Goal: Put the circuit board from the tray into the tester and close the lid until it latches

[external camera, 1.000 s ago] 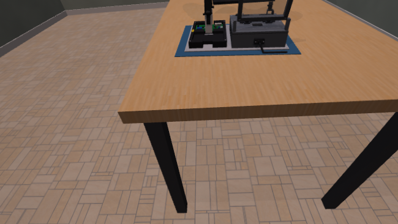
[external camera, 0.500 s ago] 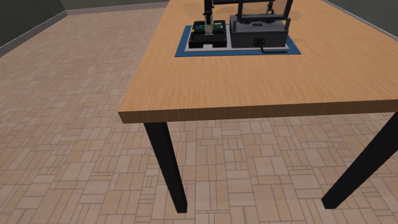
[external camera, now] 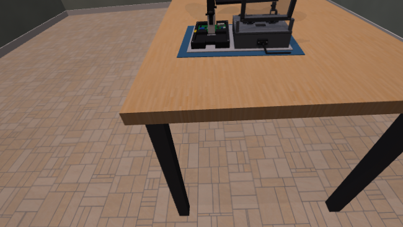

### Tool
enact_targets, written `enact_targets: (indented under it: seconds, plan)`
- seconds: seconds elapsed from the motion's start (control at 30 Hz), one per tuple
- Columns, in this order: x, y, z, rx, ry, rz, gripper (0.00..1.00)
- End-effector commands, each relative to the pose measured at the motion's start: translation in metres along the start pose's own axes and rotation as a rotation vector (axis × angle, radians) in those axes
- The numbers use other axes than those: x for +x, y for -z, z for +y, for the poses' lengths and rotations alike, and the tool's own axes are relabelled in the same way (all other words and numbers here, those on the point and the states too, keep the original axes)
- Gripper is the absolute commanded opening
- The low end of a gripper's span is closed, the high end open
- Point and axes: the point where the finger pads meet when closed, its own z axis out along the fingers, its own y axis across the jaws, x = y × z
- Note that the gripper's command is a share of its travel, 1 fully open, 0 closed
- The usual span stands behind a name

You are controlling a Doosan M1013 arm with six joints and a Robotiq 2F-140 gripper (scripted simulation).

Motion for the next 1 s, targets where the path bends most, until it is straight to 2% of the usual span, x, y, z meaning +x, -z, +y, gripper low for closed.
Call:
enact_targets:
  seconds: [0.0, 0.97]
  plan:
    - [0.000, 0.000, 0.000, 0.000, 0.000, 0.000, 0.46]
    - [0.000, 0.014, 0.000, 0.000, 0.000, 0.000, 0.46]
